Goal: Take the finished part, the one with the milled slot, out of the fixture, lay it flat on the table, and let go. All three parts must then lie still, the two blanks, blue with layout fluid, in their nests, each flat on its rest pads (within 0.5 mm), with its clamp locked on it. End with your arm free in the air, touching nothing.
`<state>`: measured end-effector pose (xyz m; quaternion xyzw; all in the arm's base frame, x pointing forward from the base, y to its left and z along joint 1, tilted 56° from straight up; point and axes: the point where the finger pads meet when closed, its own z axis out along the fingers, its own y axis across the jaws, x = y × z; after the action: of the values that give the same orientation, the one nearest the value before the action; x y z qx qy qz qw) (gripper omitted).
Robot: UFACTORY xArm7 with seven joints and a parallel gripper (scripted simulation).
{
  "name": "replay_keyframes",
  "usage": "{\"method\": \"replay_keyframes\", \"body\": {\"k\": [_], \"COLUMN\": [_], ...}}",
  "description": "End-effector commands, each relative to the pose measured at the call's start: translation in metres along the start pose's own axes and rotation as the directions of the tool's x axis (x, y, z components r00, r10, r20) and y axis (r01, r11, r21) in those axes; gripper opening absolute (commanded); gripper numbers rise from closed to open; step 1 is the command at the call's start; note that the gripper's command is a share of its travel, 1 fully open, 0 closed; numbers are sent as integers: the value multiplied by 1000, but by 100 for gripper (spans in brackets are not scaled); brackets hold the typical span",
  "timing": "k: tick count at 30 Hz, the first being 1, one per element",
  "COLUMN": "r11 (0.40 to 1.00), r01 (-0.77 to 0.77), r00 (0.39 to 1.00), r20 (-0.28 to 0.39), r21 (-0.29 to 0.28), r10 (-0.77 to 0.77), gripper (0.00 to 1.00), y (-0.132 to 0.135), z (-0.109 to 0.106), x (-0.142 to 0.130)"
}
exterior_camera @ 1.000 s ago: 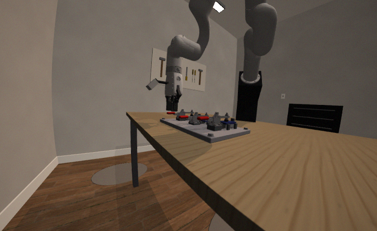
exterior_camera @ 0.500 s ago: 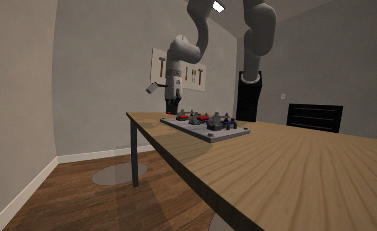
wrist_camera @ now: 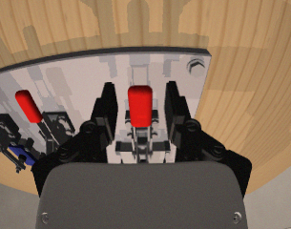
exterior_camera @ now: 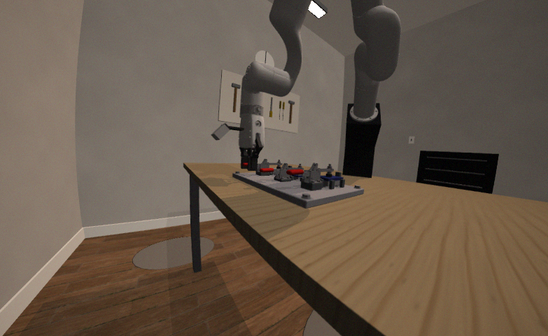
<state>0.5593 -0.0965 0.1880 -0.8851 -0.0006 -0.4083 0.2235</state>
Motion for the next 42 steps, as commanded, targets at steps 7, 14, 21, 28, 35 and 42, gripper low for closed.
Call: {"method": "replay_keyframes", "body": {"k": [7,14,21,28,35,42], "r11": [1000,1000,1000,1000,1000,1000], "r01": [0,0,0,0,0,0], "r00": [1000,1000,1000,1000,1000,1000], "r20": [-2,-2,-2,-2,-2,-2], "r21": [-3,-3,-3,-3,-3,-3], "r10": [0,0,0,0,0,0], "gripper": [0,0,0,0,0,0], "y": [1,1,1,1,1,1], "z": [-1,-1,-1,-1,-1,-1], "x": [1,1,1,1,1,1]}}
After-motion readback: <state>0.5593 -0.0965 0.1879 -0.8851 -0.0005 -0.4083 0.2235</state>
